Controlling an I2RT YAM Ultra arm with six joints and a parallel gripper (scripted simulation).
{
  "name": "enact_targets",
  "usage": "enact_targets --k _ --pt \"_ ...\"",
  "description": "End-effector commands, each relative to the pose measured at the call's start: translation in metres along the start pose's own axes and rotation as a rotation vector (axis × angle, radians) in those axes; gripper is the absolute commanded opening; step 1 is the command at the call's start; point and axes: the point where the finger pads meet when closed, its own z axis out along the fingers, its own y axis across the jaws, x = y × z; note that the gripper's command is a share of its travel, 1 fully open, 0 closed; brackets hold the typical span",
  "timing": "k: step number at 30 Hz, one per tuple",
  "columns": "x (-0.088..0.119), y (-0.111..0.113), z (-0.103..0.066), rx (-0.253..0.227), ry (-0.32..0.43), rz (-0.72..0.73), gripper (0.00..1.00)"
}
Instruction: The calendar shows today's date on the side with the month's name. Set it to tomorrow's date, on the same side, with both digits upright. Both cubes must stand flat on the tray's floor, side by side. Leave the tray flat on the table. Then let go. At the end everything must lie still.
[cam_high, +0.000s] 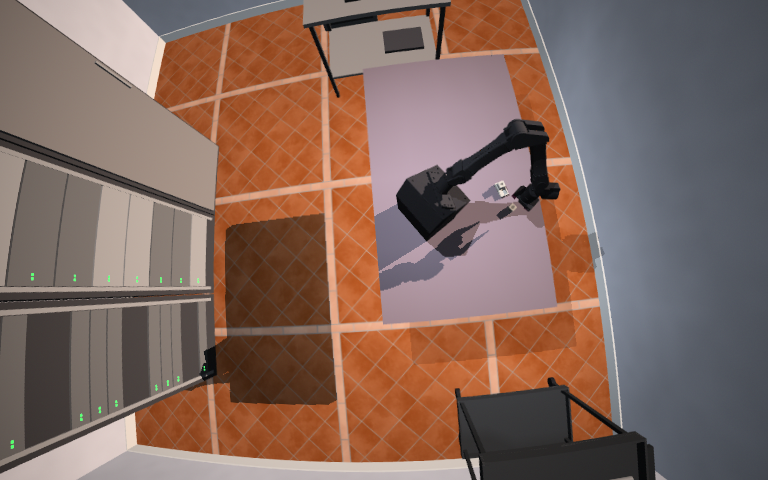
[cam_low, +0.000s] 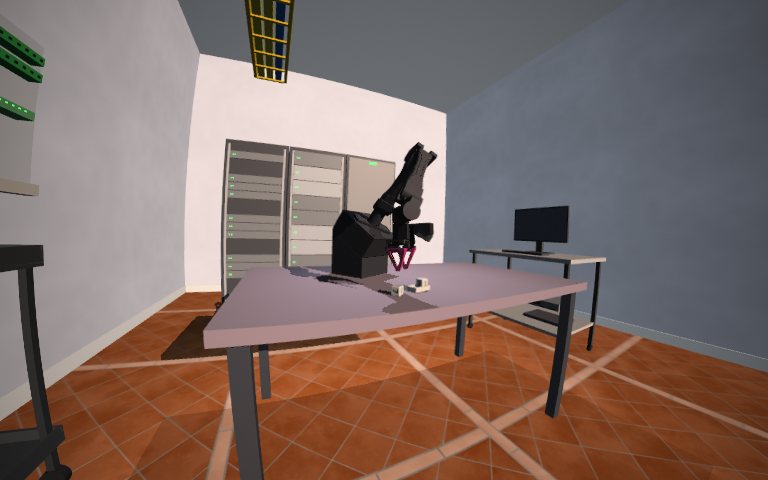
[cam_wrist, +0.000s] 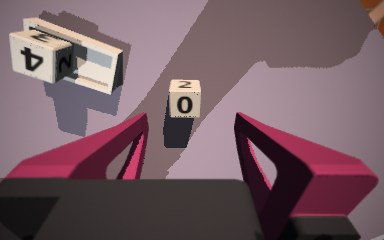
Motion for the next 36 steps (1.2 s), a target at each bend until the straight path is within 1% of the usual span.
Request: enact_targets --k 1,2,3,18,20,22,26,27,36 --pt "0.035 0.010 0.002 -0.038 0.103 0.065 1.00" --pt "0.026 0.002 0.000 -0.020 0.086 0.053 1.00" --pt "0.023 0.000 -0.001 -0.015 0.082 0.050 1.00" --pt "0.022 0.000 -0.001 -0.016 0.077 0.049 1.00" --pt "0.017 -0.003 -0.005 -0.008 0.070 0.039 1.00" --pt "0.008 -0.005 -0.014 0.008 0.054 0.022 1.00" --pt "0.006 -0.005 -0.017 0.010 0.051 0.016 1.00" --pt "0.010 -0.002 -0.016 0.002 0.060 0.022 0.47" --pt "0.011 -0.001 -0.015 0.001 0.061 0.025 0.47"
